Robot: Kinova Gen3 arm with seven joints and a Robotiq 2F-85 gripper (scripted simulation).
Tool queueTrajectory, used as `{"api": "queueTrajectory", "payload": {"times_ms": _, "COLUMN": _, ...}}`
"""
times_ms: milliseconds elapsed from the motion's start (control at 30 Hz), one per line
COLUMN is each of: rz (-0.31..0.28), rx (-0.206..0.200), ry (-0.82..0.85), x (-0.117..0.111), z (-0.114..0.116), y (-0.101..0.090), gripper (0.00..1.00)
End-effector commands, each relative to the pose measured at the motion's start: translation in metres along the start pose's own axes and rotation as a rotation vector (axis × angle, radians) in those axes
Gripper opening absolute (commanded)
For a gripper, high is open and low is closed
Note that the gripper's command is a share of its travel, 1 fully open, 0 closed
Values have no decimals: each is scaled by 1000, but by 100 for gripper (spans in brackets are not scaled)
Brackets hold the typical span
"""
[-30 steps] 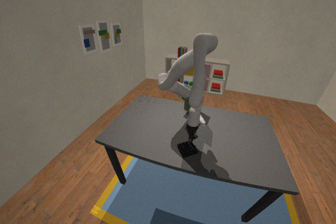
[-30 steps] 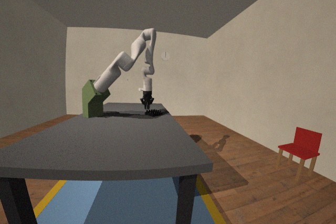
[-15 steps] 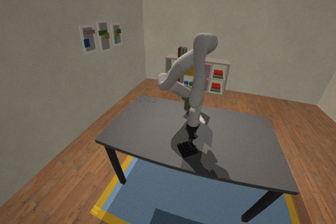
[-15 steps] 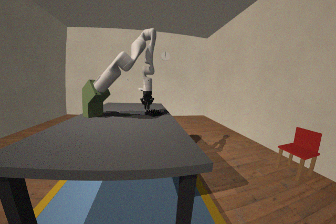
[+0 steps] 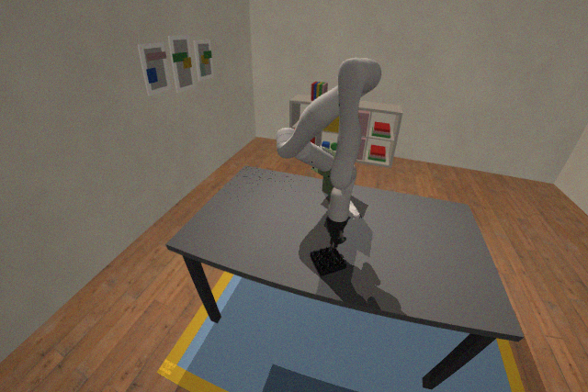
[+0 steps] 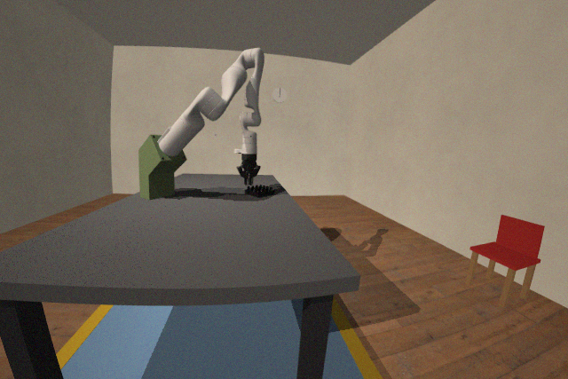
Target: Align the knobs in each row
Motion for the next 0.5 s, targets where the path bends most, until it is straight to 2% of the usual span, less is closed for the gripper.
{"api": "queueTrajectory", "payload": {"times_ms": 0, "rz": 1, "rx": 1, "ry": 0, "x": 0, "z": 0, "y": 0, "gripper": 19}}
{"api": "queueTrajectory", "payload": {"times_ms": 467, "rz": 1, "rx": 1, "ry": 0, "x": 0, "z": 0, "y": 2, "gripper": 19}}
Point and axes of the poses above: the point where the finger pads meet when closed, its own y axis out along the fingers, its own z axis across the jaws, x = y × z, the point moved 8 cm from there along -y, back along the fingers, and after that the axes turned 13 degrees about y, right-handed, at the moved point
